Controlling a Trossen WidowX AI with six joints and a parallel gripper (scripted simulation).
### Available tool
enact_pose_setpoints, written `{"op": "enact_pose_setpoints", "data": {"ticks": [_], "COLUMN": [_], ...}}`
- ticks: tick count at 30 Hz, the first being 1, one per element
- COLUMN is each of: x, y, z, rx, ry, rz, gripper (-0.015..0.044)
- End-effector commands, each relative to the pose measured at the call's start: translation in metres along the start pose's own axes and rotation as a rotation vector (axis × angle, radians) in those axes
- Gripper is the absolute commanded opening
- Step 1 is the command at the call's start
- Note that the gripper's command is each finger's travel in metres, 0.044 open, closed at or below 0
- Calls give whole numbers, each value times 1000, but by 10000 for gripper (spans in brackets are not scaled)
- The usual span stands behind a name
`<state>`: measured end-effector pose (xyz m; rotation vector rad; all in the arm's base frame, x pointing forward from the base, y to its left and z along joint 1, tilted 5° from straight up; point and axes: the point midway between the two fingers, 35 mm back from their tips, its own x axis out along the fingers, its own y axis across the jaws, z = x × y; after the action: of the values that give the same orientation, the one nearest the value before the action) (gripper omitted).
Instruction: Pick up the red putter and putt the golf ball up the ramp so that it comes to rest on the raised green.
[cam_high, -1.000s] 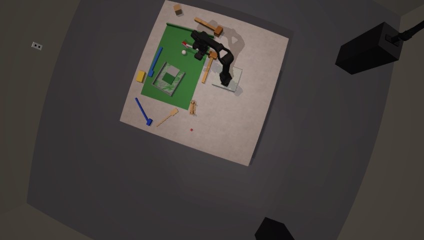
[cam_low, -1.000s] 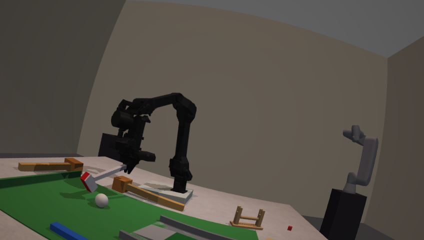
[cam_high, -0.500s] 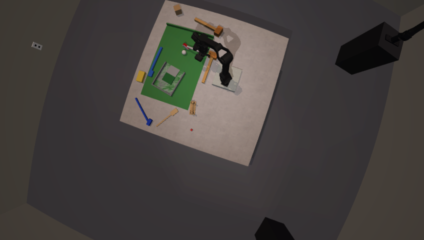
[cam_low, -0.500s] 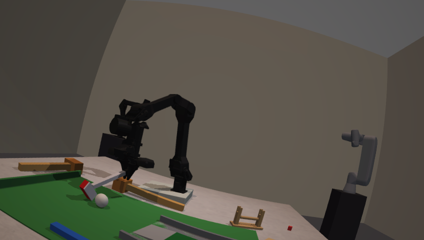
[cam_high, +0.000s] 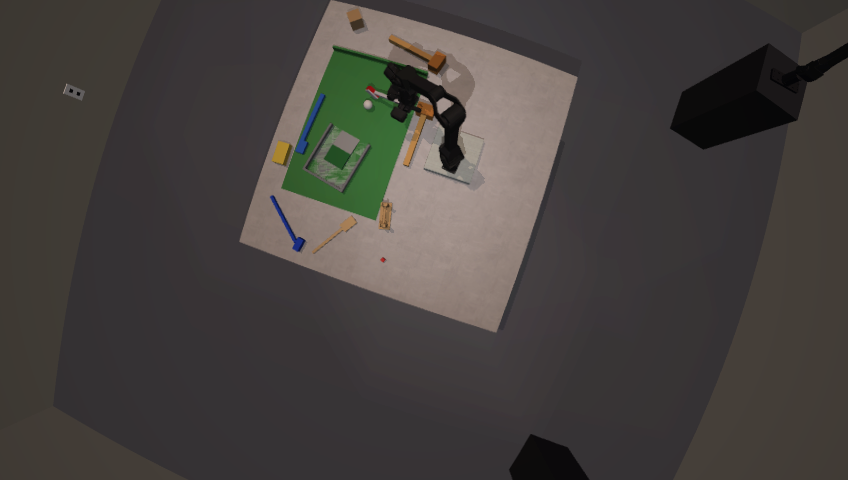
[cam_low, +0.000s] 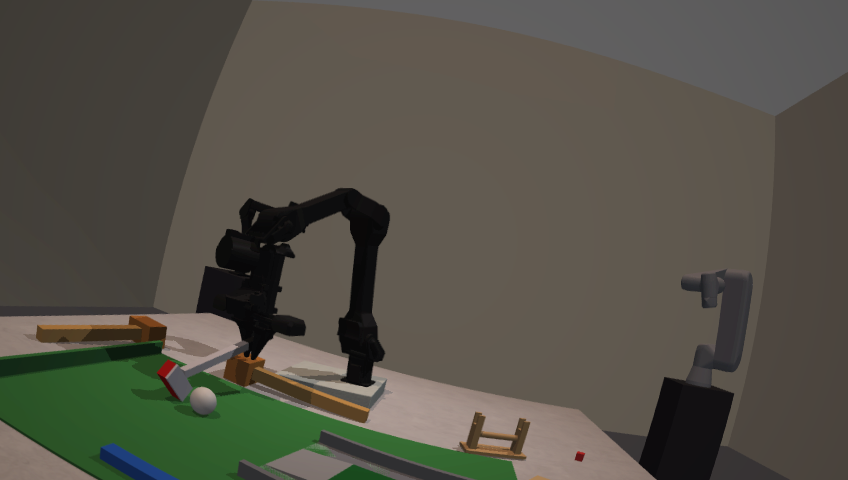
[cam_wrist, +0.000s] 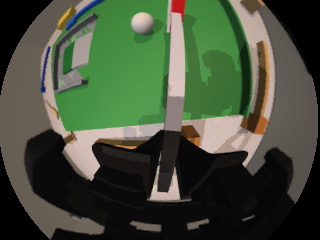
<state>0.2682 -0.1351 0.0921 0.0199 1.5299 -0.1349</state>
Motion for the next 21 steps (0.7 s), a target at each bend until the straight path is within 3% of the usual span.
{"op": "enact_pose_setpoints", "data": {"ticks": [1, 15, 21], "x": [-1, 1, 1], "y": [-17, -19, 55], "z": [2, 1, 9], "rx": [5, 5, 5], "ry": [-11, -7, -9], "rz": [-8, -4, 0], "gripper": [0, 0, 0]}}
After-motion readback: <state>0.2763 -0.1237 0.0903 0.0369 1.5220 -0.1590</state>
